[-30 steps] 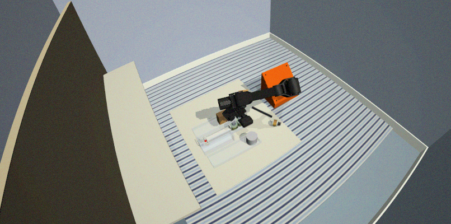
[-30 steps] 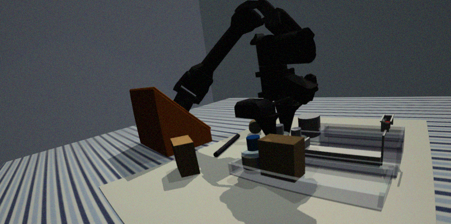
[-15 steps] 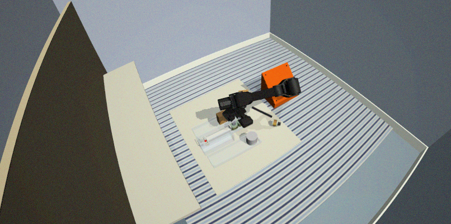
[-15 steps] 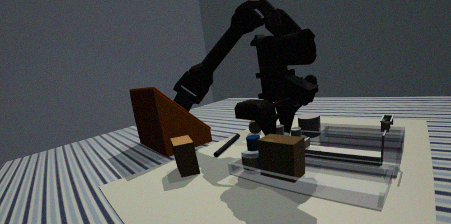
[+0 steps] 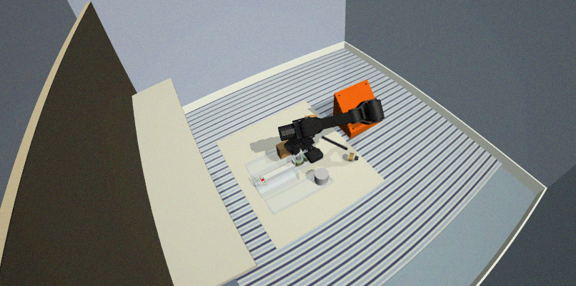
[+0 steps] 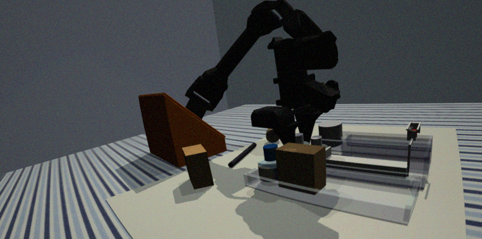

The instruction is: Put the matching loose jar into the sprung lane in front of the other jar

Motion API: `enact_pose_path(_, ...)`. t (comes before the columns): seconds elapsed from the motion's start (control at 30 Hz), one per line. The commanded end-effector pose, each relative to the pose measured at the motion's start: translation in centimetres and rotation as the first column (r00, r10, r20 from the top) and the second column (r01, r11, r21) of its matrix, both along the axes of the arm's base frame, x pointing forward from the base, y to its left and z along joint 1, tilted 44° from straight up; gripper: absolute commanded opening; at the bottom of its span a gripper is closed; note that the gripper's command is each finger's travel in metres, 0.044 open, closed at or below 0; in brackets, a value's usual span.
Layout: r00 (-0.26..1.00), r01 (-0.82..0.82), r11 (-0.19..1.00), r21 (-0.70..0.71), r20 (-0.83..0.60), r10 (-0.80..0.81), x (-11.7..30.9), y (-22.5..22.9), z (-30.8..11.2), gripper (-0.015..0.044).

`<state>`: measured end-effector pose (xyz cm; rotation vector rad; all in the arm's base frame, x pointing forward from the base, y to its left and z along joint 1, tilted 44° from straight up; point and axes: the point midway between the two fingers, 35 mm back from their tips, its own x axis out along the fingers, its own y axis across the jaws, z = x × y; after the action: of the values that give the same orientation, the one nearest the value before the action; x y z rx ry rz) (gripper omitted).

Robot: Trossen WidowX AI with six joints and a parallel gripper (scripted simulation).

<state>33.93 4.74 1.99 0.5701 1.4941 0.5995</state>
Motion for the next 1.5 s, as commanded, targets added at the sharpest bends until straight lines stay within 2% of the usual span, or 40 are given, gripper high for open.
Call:
enact_pose_path(0.0, 1.000, -0.004, 1.000, 0.012, 0.022, 0.004, 0.44, 0.47, 0.03, 0.0000)
enact_pose_path(1.47, 1.000, -0.004, 1.000, 0.012, 0.022, 0.004, -0.25, 0.50, -0.05, 0.0000)
